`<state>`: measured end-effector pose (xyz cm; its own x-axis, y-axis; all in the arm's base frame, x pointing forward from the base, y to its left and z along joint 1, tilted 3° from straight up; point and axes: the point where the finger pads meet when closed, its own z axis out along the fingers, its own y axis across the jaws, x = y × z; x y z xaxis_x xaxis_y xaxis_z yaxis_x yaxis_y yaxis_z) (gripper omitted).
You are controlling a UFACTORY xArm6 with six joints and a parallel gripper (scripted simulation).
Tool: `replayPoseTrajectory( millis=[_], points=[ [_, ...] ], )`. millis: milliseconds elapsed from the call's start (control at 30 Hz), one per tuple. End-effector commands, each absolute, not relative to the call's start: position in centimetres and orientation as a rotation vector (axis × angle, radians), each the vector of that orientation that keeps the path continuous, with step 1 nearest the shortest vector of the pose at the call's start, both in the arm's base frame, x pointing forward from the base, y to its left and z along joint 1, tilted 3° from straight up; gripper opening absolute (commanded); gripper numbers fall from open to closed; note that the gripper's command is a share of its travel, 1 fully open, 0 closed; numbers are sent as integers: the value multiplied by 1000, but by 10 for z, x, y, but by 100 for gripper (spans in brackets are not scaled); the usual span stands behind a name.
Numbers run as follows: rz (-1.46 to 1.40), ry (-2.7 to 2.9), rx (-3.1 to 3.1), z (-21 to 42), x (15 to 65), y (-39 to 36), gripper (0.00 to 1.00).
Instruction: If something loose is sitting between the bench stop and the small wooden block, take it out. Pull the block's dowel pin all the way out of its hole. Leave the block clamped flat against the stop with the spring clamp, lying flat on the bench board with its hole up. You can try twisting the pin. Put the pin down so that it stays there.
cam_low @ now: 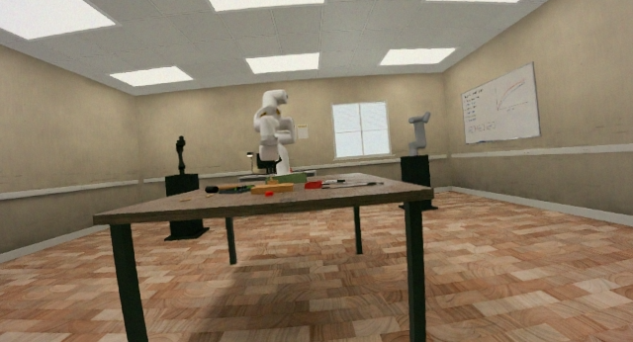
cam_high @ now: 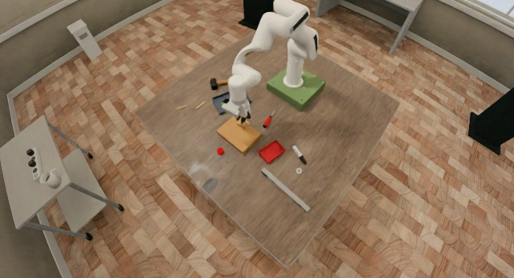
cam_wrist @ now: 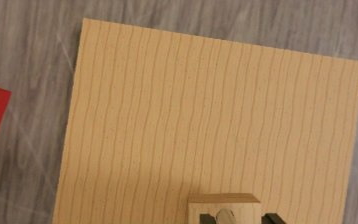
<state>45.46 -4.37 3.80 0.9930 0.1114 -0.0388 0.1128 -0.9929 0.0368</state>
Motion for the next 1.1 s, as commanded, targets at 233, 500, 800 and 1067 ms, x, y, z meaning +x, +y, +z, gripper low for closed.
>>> replayPoseTrajectory(
  millis=[233,500,800,1067],
  points=[
    [-47,174,3097,39,457,-44,28],
    [-47,174,3097,37,457,-44,28],
    [-47,174,3097,29,457,-44,28],
    [-47,174,3097,23,456,-45,28]
  ],
)
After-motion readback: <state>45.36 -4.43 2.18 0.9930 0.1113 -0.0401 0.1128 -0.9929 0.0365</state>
